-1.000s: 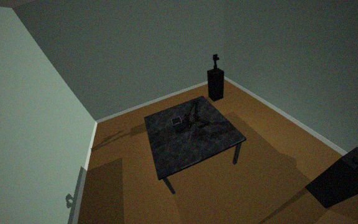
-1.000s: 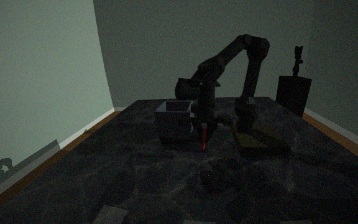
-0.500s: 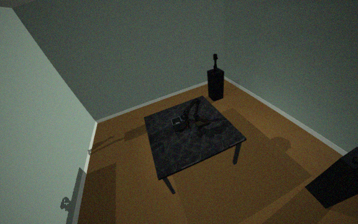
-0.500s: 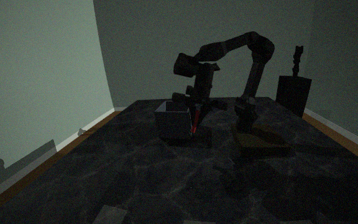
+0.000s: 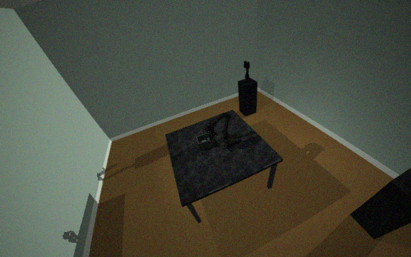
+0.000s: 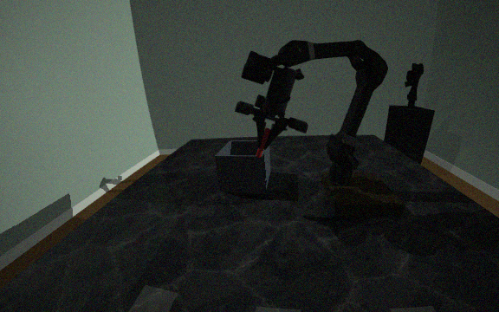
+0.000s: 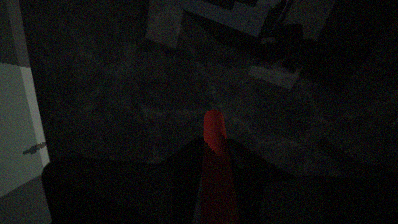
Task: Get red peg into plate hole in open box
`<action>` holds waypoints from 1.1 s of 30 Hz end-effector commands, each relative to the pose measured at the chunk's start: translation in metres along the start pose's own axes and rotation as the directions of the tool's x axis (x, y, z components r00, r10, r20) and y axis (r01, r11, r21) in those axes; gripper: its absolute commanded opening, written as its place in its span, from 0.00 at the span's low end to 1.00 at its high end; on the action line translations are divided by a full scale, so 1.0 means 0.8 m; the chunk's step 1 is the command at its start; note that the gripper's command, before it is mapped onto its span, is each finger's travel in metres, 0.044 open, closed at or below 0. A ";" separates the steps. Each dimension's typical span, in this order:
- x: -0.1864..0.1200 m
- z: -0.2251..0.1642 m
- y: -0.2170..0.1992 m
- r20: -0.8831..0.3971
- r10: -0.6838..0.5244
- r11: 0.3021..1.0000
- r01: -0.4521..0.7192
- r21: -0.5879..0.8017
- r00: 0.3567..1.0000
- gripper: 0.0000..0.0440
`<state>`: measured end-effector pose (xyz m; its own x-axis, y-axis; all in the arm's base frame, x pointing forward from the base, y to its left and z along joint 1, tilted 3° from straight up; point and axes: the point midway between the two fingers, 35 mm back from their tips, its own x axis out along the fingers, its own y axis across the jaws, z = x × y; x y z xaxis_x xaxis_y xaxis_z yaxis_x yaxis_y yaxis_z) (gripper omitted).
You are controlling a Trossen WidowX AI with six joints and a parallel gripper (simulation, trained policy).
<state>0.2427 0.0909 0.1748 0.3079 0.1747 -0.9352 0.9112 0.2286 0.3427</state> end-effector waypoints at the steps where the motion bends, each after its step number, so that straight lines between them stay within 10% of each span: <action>1: -0.011 0.020 0.005 0.042 0.006 1.000 -0.006 -0.002 0.999 0.00; 33: 0.002 0.133 0.011 0.125 -0.131 0.991 0.125 0.057 0.983 0.00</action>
<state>0.2757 -0.0027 0.1695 0.2309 0.0194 -0.9728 0.9540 0.1921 0.2302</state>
